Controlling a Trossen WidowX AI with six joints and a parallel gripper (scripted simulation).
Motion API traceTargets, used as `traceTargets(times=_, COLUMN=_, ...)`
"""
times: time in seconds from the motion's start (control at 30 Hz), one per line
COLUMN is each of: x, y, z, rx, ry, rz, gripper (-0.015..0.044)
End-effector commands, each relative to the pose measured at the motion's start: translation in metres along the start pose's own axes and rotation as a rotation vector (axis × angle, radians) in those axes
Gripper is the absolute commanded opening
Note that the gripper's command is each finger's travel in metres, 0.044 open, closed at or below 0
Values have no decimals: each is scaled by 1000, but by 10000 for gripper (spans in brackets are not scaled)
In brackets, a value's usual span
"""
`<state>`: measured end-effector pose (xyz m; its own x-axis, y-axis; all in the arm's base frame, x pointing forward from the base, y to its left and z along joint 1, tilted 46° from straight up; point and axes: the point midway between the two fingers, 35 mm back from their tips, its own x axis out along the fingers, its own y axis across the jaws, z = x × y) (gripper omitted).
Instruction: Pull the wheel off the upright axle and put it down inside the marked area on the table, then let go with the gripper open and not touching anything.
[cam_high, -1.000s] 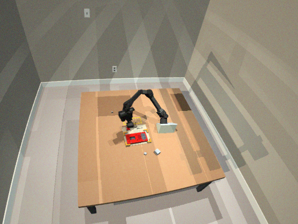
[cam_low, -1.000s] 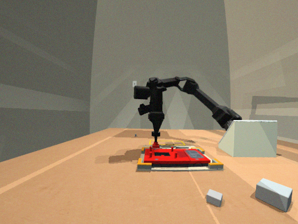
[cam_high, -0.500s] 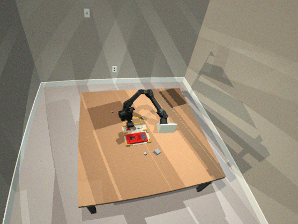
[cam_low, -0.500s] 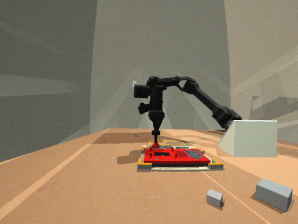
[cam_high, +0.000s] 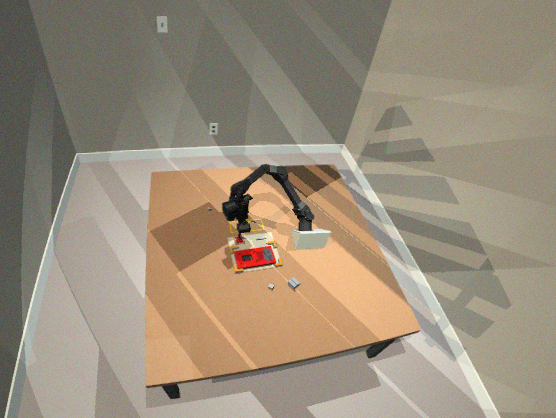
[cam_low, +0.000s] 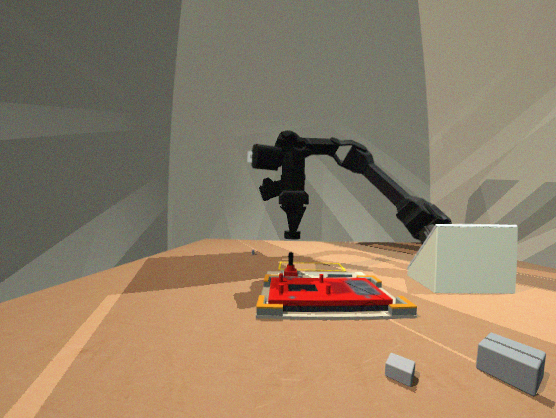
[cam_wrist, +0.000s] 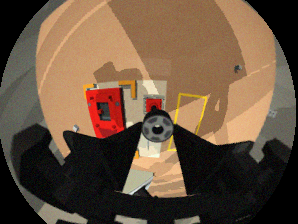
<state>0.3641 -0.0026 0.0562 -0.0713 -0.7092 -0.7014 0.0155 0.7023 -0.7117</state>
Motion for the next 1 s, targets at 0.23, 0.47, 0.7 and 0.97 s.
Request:
traceTargets(times=0.23, x=-3, y=-50, z=-24, rx=3, ry=4, rz=0, gripper=0)
traceTargets(times=0.47, x=-4, y=-80, z=-44, rx=4, ry=6, rz=0, gripper=0)
traceTargets(times=0.7, x=-4, y=-97, z=-58, rx=5, ry=7, rz=-1, gripper=0)
traceTargets(times=0.97, x=15, y=-97, z=-58, rx=5, ry=7, rz=-2, gripper=0)
